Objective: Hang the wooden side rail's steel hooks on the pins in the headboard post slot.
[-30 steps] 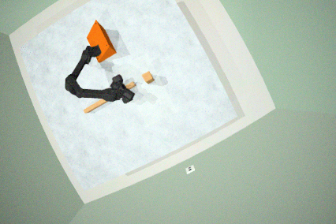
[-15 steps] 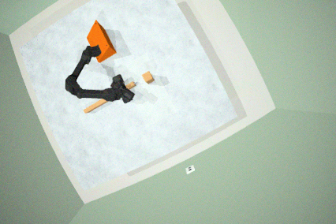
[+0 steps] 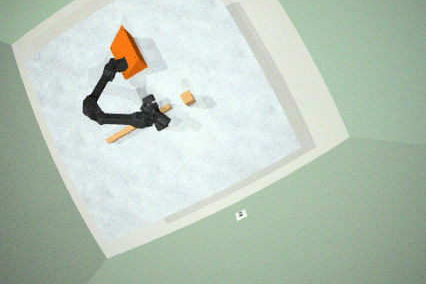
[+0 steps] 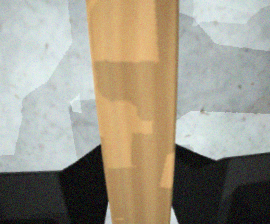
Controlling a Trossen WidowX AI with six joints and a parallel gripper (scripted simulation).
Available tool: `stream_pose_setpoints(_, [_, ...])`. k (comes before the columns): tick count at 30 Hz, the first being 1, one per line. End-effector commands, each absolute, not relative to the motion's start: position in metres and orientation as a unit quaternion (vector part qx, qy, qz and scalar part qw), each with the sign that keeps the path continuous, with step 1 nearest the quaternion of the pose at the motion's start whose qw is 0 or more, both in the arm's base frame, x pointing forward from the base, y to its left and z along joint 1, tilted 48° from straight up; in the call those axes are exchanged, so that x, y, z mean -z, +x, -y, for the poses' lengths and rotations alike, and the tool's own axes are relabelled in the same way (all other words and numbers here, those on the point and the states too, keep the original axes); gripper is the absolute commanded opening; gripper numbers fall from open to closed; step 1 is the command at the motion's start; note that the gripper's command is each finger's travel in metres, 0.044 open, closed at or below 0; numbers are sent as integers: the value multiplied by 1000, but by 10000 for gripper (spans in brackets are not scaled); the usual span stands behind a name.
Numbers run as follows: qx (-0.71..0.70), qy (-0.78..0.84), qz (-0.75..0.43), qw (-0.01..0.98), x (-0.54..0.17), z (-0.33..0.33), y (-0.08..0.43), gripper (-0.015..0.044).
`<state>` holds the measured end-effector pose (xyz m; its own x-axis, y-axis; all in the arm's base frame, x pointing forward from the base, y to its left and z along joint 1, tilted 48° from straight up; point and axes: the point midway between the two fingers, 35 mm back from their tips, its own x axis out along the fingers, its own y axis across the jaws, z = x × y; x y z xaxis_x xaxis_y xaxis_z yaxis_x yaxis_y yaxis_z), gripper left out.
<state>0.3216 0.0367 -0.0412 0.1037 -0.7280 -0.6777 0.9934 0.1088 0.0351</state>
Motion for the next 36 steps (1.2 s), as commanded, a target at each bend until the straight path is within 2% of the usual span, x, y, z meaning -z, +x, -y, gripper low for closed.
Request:
stream_pose_setpoints(1, [616,252,-261,699,41,-36,322,0])
stream_pose_setpoints(36, [616,252,-261,699,40,-38,336,0])
